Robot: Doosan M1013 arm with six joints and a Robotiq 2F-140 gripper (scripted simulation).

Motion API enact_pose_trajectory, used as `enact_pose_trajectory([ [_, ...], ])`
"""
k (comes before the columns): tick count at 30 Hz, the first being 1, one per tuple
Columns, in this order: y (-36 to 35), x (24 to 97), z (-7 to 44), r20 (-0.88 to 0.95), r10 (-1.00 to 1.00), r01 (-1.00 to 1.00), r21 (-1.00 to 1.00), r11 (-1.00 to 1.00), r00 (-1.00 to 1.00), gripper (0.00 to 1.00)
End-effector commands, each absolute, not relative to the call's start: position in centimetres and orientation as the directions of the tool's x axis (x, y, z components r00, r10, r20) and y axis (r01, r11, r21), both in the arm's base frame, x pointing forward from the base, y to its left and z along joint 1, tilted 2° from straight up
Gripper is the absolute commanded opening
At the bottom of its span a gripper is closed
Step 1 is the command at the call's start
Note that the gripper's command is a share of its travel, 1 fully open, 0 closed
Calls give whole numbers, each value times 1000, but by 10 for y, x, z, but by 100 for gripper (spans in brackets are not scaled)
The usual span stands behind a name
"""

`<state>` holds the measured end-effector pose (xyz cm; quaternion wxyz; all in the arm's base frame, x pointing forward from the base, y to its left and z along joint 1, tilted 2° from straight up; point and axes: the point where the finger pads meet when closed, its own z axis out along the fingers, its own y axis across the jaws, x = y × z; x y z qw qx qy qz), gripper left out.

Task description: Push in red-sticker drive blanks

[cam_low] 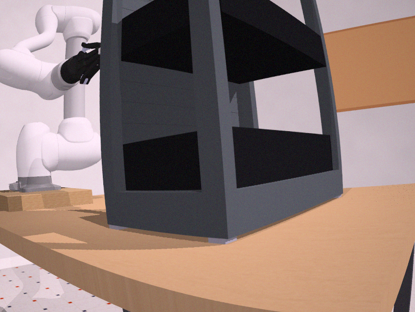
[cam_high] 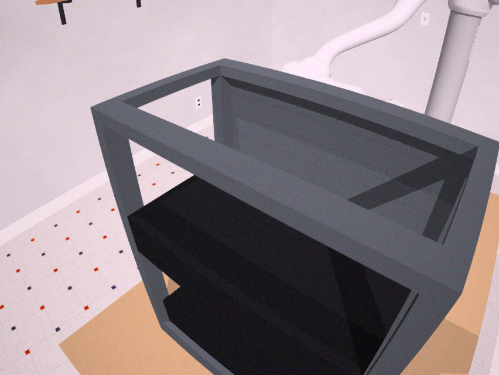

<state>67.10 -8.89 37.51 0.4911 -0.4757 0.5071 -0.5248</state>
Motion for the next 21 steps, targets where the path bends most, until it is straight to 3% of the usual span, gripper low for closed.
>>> enact_pose_trajectory([
  [1, -89, 671, 375, 1, -998, 33, -999, -3, -65, 0],
  [21, -90, 681, 375, 1, -998, 33, -999, -3, -65, 0],
])
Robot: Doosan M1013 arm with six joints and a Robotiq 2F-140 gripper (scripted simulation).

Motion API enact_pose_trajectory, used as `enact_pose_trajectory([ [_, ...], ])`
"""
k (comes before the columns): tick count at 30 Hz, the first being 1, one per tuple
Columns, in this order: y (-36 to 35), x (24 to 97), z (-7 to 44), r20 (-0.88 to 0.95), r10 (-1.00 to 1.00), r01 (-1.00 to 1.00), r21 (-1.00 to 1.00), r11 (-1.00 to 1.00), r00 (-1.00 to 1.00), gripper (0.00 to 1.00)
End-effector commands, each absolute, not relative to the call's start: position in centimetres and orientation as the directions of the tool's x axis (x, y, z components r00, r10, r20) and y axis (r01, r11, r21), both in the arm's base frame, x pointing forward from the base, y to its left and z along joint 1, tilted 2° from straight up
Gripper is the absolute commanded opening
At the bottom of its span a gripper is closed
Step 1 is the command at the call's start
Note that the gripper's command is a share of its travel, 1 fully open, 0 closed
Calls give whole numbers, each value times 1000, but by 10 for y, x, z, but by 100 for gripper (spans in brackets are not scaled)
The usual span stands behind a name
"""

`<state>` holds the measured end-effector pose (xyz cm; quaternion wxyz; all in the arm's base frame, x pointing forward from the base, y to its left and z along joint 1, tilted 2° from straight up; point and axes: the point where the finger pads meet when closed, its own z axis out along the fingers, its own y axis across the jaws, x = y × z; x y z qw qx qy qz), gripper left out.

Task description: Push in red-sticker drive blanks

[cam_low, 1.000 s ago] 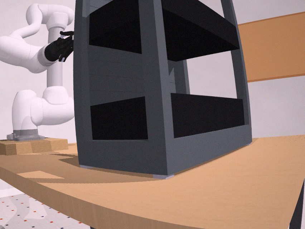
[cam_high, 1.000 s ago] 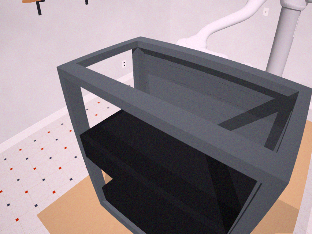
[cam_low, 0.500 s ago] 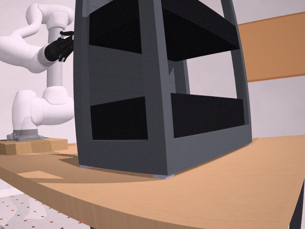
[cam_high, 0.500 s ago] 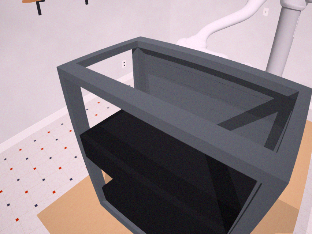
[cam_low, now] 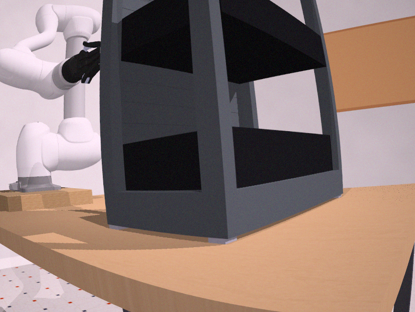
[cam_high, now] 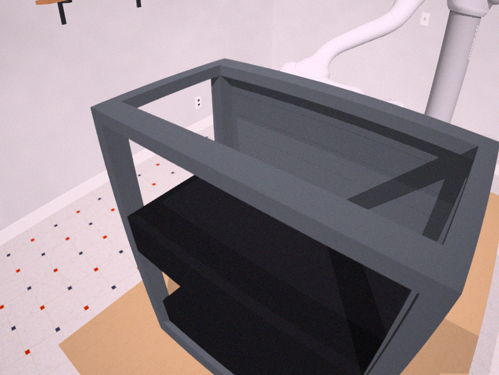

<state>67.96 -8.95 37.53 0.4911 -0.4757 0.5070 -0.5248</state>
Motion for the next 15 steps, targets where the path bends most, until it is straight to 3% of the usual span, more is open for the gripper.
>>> enact_pose_trajectory([
  [1, -90, 681, 375, 1, -998, 33, -999, -3, -65, 0],
  [15, -90, 687, 376, 1, -998, 33, -999, -3, -65, 0],
])
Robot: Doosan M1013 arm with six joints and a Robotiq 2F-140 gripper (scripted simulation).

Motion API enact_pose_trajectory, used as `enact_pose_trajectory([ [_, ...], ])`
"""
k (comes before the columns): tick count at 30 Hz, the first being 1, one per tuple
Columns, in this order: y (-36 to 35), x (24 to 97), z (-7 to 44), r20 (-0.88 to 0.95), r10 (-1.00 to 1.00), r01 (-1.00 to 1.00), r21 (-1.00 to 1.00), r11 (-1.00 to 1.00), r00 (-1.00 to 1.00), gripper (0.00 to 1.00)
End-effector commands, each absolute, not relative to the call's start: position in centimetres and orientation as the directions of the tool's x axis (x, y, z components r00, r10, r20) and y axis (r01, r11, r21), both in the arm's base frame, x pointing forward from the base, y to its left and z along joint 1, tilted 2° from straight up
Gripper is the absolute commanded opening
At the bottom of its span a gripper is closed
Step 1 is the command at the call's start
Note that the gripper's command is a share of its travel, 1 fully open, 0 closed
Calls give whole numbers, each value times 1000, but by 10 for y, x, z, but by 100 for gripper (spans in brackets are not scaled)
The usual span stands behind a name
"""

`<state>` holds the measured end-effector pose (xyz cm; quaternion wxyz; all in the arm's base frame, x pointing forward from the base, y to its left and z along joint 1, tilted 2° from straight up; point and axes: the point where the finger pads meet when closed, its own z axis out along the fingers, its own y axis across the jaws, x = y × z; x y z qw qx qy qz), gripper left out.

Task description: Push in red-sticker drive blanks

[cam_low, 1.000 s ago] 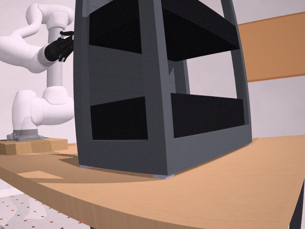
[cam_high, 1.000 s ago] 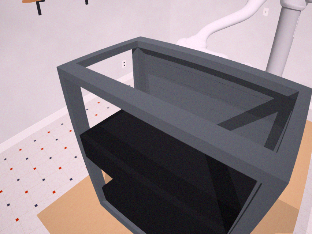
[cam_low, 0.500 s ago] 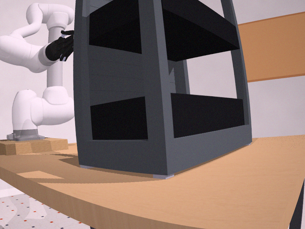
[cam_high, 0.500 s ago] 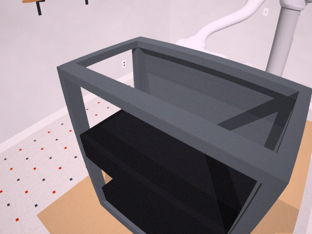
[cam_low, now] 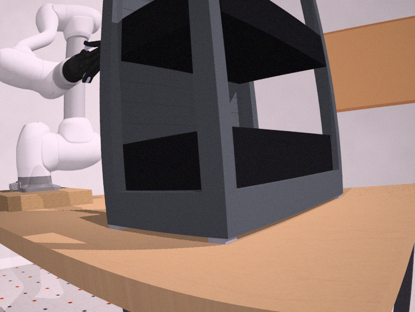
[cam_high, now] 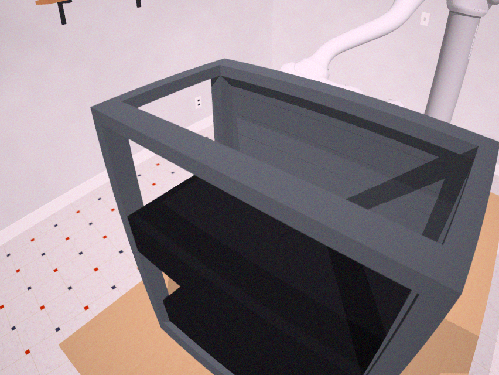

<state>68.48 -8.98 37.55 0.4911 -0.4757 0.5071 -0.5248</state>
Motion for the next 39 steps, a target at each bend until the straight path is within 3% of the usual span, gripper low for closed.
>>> enact_pose_trajectory([
  [1, -90, 688, 376, 1, -998, 33, -999, -3, -65, 0],
  [39, -91, 704, 376, 1, -998, 33, -999, -3, -65, 0],
])
